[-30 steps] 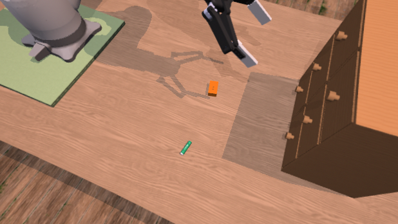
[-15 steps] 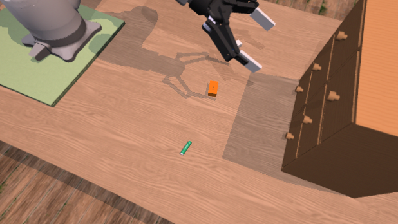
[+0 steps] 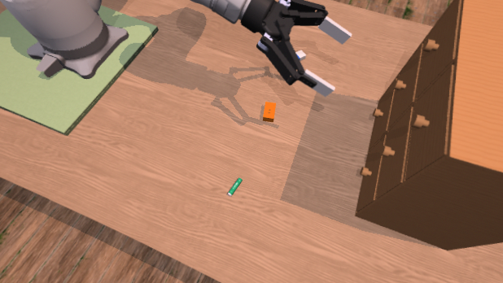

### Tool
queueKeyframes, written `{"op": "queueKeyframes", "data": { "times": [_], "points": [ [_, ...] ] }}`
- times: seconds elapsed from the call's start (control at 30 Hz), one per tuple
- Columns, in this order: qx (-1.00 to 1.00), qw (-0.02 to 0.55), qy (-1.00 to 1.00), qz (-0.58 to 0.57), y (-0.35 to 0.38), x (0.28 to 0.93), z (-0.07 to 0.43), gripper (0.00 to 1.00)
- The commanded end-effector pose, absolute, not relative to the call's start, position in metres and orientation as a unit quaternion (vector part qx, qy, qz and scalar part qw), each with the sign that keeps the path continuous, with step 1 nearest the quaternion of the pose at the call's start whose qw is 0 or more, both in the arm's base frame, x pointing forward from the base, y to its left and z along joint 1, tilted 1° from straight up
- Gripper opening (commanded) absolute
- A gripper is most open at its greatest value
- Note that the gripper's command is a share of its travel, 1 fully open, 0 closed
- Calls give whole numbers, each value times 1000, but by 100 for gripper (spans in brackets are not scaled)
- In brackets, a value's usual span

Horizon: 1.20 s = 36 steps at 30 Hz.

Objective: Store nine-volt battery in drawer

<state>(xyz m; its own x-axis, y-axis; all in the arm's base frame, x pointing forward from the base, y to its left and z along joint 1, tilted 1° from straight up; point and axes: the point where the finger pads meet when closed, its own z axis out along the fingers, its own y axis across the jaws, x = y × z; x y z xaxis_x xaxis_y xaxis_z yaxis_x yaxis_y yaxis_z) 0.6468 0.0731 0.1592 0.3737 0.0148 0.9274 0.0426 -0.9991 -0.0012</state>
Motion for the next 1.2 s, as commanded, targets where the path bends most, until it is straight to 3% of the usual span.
{"op": "queueKeyframes", "data": {
  "times": [0.0,0.73,0.77,1.17],
  "points": [
    [-824,13,-17,-566,73,648,158,100],
    [-815,13,-17,-580,73,651,155,100],
    [-815,13,-17,-580,73,651,155,20],
    [-815,13,-17,-580,73,651,155,20]
  ]
}}
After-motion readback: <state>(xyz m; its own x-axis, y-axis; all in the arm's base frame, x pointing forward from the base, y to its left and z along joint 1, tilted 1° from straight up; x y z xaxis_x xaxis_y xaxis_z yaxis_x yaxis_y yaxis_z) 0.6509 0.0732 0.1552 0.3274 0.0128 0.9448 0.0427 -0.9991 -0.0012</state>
